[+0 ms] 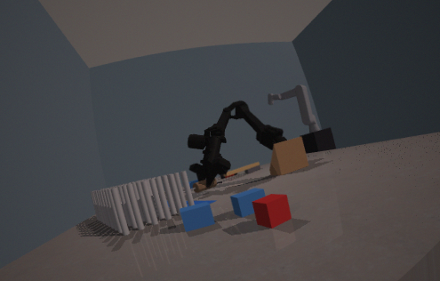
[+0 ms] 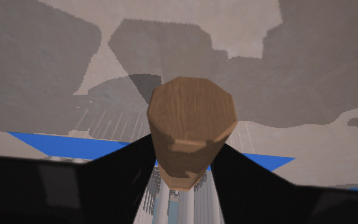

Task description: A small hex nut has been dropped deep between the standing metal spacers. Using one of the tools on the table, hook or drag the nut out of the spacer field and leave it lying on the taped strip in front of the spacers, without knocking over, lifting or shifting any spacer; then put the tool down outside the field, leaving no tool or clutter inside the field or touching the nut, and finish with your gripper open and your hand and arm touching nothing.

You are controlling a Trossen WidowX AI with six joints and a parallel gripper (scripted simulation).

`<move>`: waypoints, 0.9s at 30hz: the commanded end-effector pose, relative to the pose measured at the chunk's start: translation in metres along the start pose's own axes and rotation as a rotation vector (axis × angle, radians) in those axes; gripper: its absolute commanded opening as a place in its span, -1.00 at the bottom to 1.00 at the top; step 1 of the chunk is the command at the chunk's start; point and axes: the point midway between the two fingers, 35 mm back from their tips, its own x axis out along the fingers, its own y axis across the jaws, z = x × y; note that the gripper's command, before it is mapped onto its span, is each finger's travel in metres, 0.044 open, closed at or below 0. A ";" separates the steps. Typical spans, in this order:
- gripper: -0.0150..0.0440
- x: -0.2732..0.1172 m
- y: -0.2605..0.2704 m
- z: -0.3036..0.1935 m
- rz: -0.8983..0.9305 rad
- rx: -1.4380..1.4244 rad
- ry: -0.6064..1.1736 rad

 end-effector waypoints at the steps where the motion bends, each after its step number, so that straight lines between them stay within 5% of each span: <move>1: -0.49 0.000 0.002 -0.005 0.007 0.005 0.008; 27: -0.49 0.008 0.002 -0.017 0.008 0.006 0.009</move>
